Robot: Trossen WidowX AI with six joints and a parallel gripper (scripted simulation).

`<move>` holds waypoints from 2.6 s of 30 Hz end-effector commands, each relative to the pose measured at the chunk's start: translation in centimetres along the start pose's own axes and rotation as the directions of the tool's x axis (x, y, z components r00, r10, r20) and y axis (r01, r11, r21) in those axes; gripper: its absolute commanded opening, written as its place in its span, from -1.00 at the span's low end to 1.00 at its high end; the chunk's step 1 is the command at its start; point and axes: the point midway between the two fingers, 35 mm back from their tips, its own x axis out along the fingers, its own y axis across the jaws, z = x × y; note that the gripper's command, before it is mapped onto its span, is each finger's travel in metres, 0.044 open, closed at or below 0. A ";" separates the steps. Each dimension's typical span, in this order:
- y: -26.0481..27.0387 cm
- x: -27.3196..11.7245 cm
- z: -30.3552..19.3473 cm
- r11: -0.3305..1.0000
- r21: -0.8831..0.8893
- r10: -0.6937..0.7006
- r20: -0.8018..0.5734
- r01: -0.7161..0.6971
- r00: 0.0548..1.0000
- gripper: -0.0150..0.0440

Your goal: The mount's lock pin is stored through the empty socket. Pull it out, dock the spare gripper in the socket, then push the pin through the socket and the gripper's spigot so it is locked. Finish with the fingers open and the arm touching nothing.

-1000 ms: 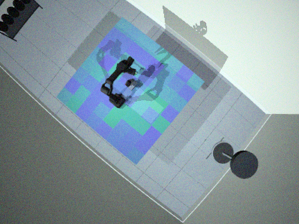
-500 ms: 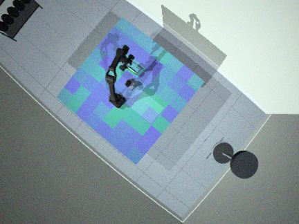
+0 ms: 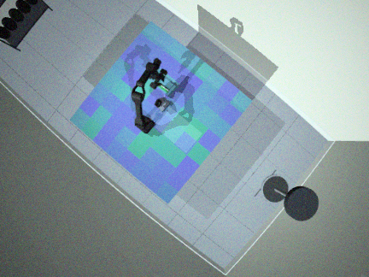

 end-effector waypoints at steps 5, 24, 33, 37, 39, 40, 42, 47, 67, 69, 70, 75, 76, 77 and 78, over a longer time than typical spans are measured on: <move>0.4 3.0 0.6 1.000 -0.007 0.015 -0.010 -0.015 1.000 0.12; 0.5 5.9 1.4 1.000 -0.007 0.015 -0.010 -0.015 1.000 0.12; 0.6 7.4 1.8 1.000 -0.007 0.015 -0.010 -0.015 1.000 0.12; 0.7 8.0 2.0 1.000 -0.007 0.015 -0.010 -0.015 1.000 0.12; 0.7 8.2 2.0 1.000 -0.007 0.015 -0.010 -0.015 1.000 0.12; 0.7 8.2 2.0 1.000 -0.007 0.015 -0.010 -0.015 1.000 0.12; 0.7 8.2 2.0 1.000 -0.007 0.015 -0.010 -0.015 1.000 0.12; 0.7 8.2 2.0 1.000 -0.007 0.015 -0.010 -0.015 1.000 -0.15; 0.5 6.0 1.5 1.000 -0.007 0.015 -0.010 -0.015 1.000 -0.49; 0.5 5.1 1.3 1.000 -0.007 0.015 -0.010 -0.015 1.000 -0.49; 0.5 4.7 1.2 1.000 -0.007 0.015 -0.010 -0.015 1.000 -0.49; 0.5 2.5 0.6 1.000 -0.007 0.015 -0.010 -0.015 1.000 -0.49; 0.5 2.1 0.5 1.000 -0.007 0.015 -0.010 -0.015 1.000 -0.49; 0.5 1.8 0.4 1.000 -0.007 0.015 -0.010 -0.015 1.000 -0.49; 0.6 1.6 0.3 1.000 -0.007 0.015 -0.010 -0.015 1.000 -0.49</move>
